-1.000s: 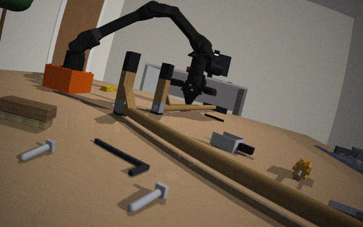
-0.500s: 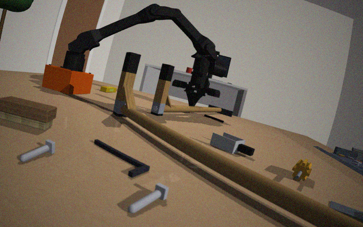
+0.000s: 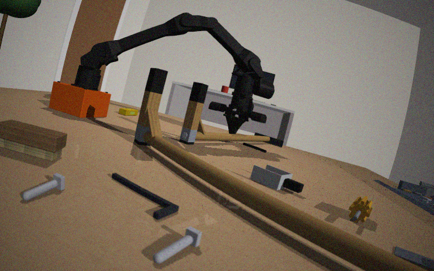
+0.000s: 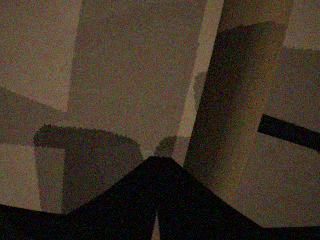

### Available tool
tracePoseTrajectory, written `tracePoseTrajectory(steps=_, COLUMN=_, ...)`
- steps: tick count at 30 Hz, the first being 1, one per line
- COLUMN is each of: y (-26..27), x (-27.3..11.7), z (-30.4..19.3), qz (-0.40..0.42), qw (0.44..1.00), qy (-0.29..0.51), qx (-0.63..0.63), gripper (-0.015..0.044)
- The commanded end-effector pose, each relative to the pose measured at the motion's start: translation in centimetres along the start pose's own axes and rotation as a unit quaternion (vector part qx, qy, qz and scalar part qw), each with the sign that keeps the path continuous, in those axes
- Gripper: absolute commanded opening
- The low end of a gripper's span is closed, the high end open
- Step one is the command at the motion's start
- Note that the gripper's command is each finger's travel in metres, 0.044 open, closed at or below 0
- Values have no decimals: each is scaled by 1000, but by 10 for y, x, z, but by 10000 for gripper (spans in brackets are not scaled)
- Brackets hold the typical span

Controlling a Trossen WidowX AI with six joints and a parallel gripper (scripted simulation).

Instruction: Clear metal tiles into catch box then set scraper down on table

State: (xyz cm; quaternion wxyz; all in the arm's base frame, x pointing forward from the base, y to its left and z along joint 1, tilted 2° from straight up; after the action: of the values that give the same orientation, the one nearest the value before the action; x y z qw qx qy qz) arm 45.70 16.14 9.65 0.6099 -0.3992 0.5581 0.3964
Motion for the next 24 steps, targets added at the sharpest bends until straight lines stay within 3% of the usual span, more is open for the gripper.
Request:
tracePoseTrajectory(steps=1, y=-6, x=2, z=-1, qz=-1, qw=1000, qy=0, qx=0, gripper=0)
tracePoseTrajectory(steps=24, y=-28, x=2, z=-7, qz=-3, qw=1000, qy=-1, qx=-1, gripper=0)
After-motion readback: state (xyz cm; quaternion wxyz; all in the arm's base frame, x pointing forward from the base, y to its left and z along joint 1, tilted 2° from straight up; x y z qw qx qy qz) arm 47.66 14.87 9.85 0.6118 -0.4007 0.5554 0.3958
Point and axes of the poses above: the point midway between the two fingers, 35 mm back from their tips, its own x axis out along the fingers, its own y axis across the jaws, z = x × y, the point moved 9 cm from there along -x, back along the fingers, and after that the axes turned 6 degrees about -x, right-handed, at the moved point
